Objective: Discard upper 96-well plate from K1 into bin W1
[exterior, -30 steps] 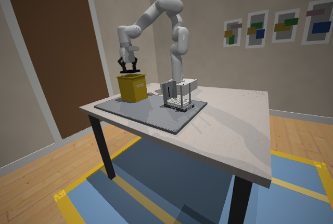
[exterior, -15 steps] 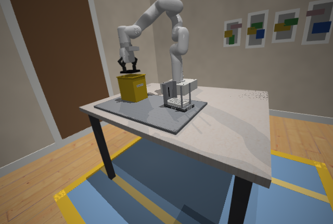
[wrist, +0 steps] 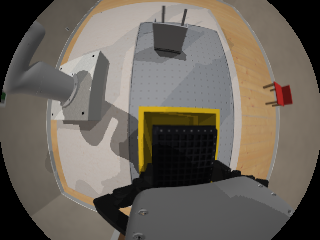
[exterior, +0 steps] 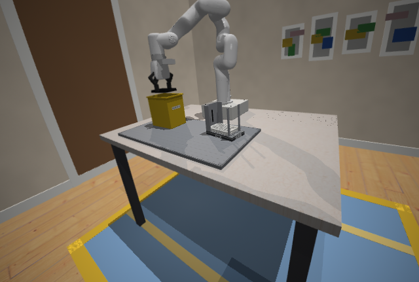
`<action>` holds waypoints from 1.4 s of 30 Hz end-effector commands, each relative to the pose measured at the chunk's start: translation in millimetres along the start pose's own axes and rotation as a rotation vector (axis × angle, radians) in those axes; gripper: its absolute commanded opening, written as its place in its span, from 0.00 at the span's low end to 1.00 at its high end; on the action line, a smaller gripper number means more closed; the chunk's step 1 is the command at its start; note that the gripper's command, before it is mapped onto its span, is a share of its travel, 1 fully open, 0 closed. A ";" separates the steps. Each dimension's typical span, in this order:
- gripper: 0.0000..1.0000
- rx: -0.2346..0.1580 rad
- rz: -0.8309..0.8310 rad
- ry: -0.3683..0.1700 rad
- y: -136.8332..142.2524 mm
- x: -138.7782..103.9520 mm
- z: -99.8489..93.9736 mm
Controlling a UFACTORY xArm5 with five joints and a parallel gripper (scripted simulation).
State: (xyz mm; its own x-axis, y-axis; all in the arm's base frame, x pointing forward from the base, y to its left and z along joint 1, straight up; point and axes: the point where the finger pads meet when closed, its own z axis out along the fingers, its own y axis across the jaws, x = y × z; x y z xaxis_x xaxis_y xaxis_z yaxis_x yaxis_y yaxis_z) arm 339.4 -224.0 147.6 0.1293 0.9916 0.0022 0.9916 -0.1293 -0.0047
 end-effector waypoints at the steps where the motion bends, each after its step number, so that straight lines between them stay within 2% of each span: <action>1: 0.00 -0.003 0.000 -0.002 1.1 -0.5 -0.7; 42: 0.00 -0.003 0.000 -0.002 1.1 -0.5 5.1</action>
State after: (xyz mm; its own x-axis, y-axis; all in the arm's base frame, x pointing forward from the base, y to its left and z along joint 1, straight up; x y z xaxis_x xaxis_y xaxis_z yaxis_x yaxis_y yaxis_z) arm 339.4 -224.0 141.6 0.1293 0.9916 0.0022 0.9916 -0.1293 -0.0046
